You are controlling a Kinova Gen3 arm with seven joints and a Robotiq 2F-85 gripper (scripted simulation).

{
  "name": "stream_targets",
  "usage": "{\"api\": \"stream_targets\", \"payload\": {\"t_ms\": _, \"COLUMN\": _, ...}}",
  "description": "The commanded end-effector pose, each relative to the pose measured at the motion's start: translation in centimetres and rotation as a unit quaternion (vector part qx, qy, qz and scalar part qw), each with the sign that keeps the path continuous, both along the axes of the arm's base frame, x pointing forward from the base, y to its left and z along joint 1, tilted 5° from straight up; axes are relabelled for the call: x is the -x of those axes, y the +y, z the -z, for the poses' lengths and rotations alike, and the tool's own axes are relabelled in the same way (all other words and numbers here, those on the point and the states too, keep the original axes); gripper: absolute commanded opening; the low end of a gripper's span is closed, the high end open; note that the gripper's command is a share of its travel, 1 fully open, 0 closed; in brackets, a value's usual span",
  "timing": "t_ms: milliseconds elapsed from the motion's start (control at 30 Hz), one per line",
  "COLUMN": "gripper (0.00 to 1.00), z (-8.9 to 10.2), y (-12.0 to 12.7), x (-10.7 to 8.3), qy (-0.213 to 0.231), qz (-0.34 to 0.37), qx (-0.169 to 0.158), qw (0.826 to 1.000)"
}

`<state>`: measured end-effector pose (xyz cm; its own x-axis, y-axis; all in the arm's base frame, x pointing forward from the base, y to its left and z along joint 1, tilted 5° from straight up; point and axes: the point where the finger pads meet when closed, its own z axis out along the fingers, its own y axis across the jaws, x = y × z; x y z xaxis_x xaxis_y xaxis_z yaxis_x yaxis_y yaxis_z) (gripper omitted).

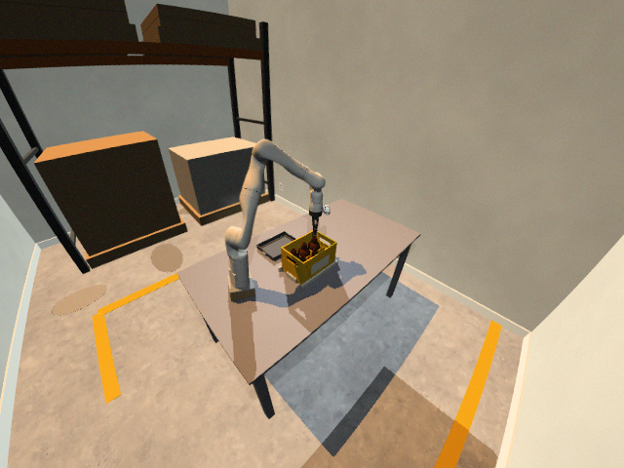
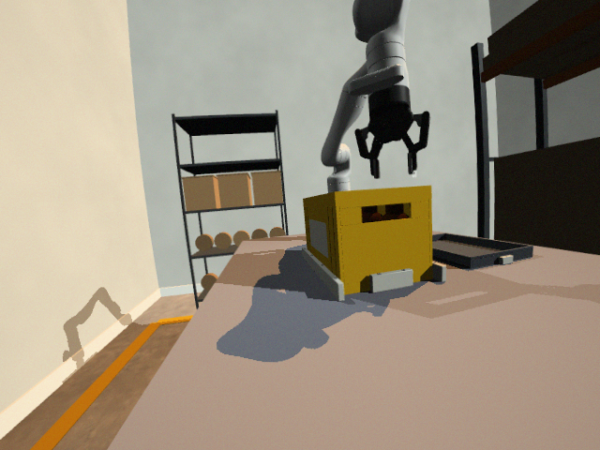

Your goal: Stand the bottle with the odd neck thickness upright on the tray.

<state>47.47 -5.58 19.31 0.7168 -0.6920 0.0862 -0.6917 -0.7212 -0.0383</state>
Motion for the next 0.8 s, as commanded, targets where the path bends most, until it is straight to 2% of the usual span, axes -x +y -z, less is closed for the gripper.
{"api": "stream_targets", "payload": {"t_ms": 0, "gripper": 0.64, "z": 0.4, "y": -0.1, "x": 0.0, "qy": 0.001, "qz": 0.001, "qx": 0.001, "qw": 1.000}}
{"api": "stream_targets", "payload": {"t_ms": 767, "gripper": 0.64, "z": 1.4, "y": -0.1, "x": 0.0, "qy": 0.001, "qz": 0.001, "qx": 0.001, "qw": 1.000}}
